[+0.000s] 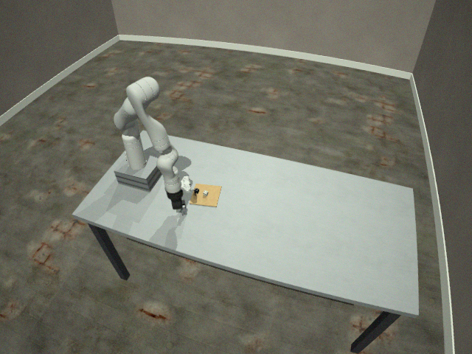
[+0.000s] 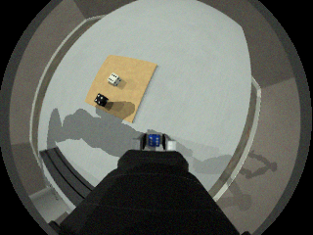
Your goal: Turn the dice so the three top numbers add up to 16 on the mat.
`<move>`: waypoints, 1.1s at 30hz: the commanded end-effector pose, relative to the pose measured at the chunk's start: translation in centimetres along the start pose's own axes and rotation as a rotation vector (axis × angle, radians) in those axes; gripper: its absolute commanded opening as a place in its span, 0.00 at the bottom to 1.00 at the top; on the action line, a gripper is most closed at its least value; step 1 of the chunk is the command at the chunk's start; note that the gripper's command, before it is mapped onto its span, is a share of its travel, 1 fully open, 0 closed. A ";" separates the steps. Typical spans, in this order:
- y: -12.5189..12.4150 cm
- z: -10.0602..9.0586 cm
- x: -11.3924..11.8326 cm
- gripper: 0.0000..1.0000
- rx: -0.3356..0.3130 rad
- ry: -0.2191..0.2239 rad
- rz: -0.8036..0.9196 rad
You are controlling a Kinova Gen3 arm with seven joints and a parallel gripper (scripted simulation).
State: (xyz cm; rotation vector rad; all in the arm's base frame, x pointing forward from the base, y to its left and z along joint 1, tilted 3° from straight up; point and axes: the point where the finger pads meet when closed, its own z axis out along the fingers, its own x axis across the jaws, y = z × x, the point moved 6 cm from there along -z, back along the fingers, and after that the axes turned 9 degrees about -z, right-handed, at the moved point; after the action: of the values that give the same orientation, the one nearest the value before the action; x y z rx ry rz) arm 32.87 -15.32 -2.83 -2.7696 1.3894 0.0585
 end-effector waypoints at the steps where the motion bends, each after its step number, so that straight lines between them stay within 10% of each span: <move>1: 0.0 -0.1 0.0 0.70 0.001 0.001 0.000; 5: 0.0 -0.1 0.0 0.70 0.001 0.001 0.000; 6: 0.0 -0.1 0.0 0.40 0.001 0.001 0.000; 33: 0.0 -0.1 0.0 0.40 0.001 0.001 0.000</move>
State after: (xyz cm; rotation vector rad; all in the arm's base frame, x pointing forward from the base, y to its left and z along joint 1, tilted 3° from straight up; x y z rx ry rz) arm 32.87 -15.32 -2.83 -2.7696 1.3894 0.0585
